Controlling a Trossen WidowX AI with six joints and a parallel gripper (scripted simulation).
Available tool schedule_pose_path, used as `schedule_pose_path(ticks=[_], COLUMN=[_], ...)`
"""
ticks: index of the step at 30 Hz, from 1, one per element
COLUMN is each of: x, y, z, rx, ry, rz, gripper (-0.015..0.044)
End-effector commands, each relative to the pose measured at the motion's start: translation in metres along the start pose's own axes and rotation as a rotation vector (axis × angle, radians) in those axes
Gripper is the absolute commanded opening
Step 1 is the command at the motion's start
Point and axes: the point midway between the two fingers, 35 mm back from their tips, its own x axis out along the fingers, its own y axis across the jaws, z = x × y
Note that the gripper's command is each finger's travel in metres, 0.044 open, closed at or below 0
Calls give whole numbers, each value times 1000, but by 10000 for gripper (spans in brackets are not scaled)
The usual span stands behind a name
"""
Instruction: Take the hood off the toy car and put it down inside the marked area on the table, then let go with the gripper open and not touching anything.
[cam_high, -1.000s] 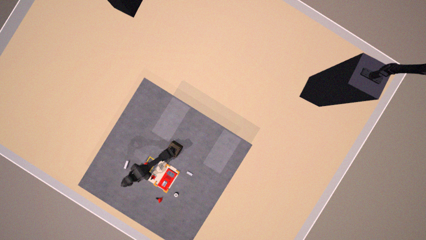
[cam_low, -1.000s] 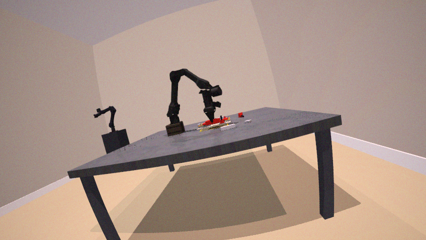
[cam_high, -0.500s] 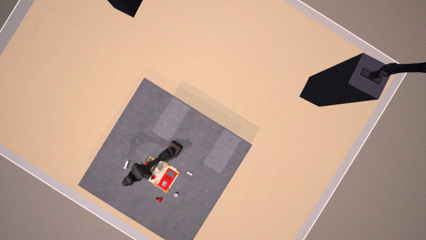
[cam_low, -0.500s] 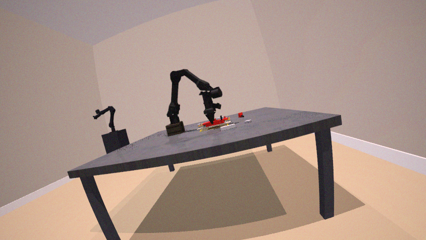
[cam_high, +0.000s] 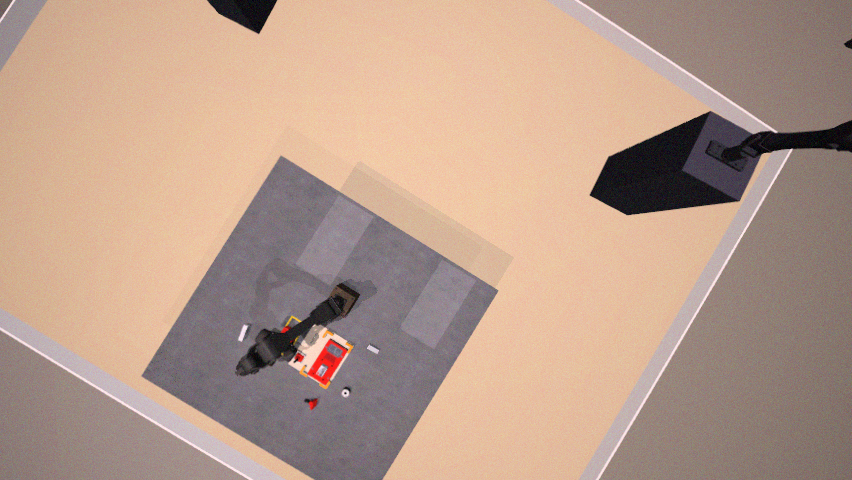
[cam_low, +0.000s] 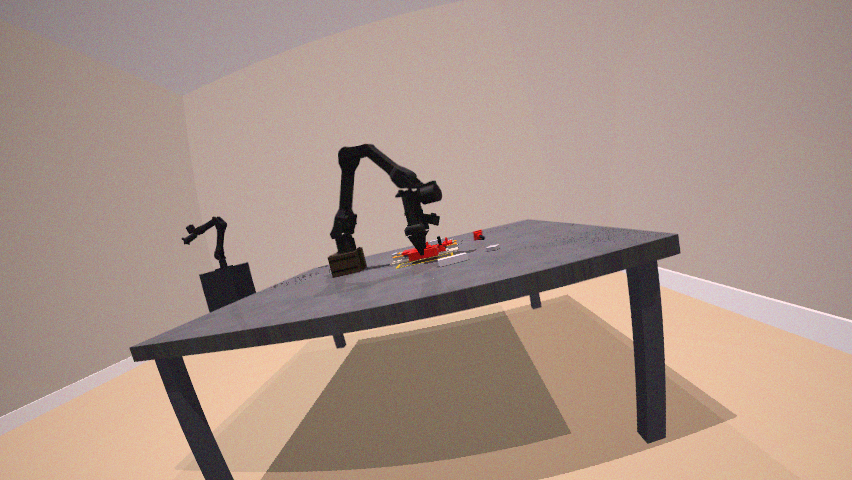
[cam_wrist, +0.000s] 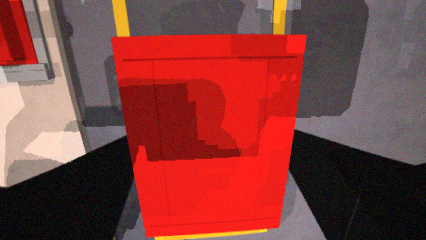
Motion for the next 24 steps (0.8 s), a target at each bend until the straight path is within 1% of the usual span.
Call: schedule_pose_path(ticks=[1, 20, 24], x=[2, 11, 10], y=[1, 1, 0], z=[0, 0, 0], rx=[-6, -6, 0], ry=[-1, -1, 0], rz=[5, 5, 0], gripper=[0, 0, 105])
